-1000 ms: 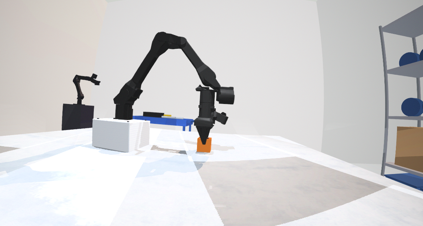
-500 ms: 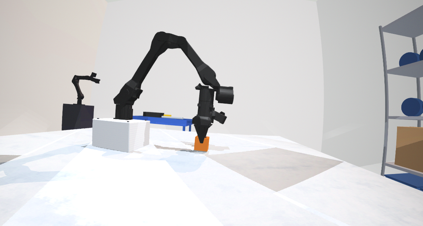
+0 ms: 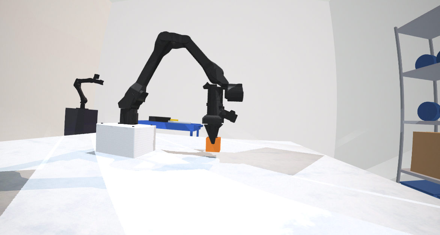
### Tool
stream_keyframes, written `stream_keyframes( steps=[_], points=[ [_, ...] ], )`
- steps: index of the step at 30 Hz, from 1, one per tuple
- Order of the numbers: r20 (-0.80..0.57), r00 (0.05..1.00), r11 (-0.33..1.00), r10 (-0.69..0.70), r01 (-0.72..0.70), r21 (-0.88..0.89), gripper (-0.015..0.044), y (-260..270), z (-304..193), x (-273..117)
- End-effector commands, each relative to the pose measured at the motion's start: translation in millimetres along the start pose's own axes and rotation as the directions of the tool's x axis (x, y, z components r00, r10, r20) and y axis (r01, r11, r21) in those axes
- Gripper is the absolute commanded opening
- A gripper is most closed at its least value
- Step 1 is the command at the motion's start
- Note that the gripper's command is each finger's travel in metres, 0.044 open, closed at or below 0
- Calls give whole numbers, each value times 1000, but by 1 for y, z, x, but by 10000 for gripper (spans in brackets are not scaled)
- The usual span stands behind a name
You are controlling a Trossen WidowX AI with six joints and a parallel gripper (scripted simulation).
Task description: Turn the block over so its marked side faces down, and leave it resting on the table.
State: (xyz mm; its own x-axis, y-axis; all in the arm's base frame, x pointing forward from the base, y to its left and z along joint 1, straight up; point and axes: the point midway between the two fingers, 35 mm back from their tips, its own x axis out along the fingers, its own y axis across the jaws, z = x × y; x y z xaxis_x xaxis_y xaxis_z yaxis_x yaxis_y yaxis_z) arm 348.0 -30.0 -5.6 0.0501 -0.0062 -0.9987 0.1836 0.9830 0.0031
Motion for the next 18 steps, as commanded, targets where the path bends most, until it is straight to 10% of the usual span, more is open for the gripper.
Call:
stream_keyframes(
  steps=[1,18],
  points=[
    [62,998,1000,-5,5,1,0,0,0,0],
    [331,943,1000,-6,6,-1,0,0,-2,5]
  ],
)
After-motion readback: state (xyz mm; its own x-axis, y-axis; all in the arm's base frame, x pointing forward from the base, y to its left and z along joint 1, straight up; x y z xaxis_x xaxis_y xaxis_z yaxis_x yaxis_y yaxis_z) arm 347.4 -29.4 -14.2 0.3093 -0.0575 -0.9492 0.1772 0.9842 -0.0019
